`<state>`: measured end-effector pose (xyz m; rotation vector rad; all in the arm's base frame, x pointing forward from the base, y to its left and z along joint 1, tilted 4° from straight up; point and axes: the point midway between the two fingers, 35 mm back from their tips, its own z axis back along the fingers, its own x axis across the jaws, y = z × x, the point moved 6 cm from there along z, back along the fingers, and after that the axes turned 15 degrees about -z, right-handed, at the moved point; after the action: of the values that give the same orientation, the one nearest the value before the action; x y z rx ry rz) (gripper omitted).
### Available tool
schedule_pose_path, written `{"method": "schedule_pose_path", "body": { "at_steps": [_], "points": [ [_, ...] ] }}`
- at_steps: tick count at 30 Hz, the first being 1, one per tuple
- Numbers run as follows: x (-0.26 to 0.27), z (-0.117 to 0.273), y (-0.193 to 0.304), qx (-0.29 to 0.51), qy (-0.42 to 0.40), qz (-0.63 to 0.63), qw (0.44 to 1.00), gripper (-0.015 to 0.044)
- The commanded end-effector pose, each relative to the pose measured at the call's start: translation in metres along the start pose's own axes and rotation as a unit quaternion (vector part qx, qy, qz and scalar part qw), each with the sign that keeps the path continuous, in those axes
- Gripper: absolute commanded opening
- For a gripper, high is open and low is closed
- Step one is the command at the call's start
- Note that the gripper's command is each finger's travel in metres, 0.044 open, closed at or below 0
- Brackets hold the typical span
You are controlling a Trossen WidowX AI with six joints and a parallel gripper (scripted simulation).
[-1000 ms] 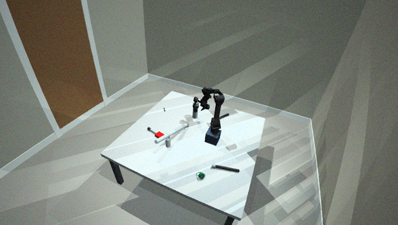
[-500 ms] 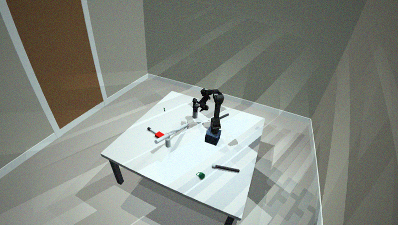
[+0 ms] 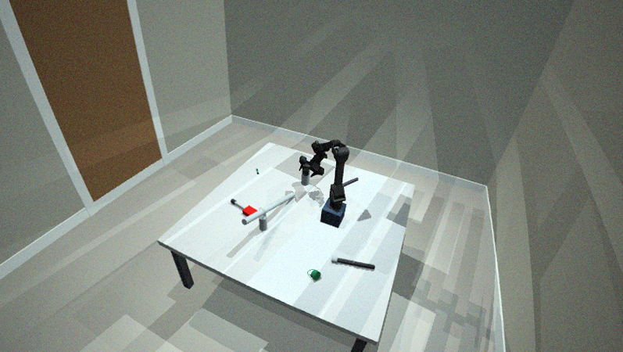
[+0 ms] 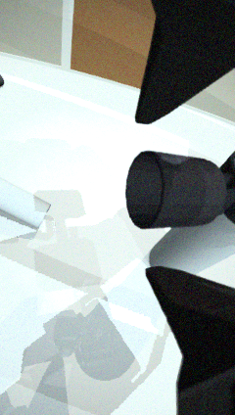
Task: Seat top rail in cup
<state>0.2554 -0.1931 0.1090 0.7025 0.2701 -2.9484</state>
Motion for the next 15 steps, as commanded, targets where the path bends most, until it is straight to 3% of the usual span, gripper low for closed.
{"method": "schedule_pose_path", "body": {
  "at_steps": [1,14,15],
  "points": [
    [0.0,-0.007,0.0,0.001,-0.002,-0.002,1.0,0.044],
    [0.001,-0.027,-0.002,0.001,-0.001,-0.002,1.0,0.044],
    [0.001,-0.027,-0.002,0.001,-0.001,-0.002,1.0,0.0414]
  ]
}}
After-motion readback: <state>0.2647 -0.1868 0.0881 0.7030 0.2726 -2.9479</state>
